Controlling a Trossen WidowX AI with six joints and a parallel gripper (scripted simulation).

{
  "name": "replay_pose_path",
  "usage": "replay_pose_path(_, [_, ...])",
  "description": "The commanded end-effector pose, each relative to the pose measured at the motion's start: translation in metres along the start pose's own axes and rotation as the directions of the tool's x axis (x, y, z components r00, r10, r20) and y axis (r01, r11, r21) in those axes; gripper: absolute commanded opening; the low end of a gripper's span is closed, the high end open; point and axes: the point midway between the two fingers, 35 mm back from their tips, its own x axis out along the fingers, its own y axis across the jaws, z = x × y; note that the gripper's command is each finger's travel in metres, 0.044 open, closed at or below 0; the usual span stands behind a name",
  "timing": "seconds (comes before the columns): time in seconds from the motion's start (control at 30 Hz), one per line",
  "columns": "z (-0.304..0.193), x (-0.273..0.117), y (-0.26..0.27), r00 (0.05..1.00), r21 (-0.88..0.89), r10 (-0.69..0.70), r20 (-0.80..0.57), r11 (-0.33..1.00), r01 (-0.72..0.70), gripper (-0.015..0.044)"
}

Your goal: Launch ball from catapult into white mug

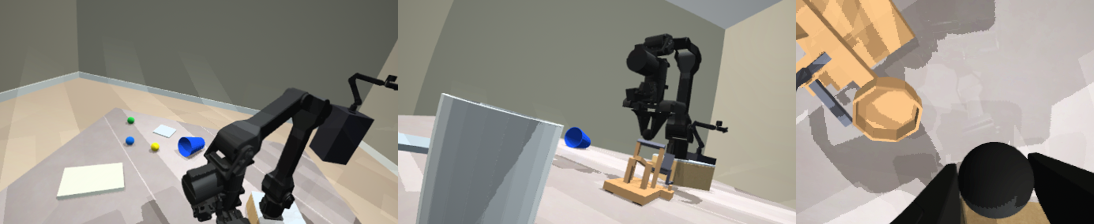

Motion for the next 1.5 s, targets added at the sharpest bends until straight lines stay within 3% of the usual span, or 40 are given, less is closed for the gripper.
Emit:
replay_pose_path(0.0, [0.005,0.002,0.015,0.999,-0.099,-0.012,-0.036,0.995,0.008,0.0])
replay_pose_path(0.5, [0.01,0.021,0.063,0.983,-0.406,-0.1,-0.155,0.913,0.029,0.0])
replay_pose_path(1.47, [0.016,0.044,0.064,0.985,-0.406,-0.097,-0.145,0.913,0.03,0.0])
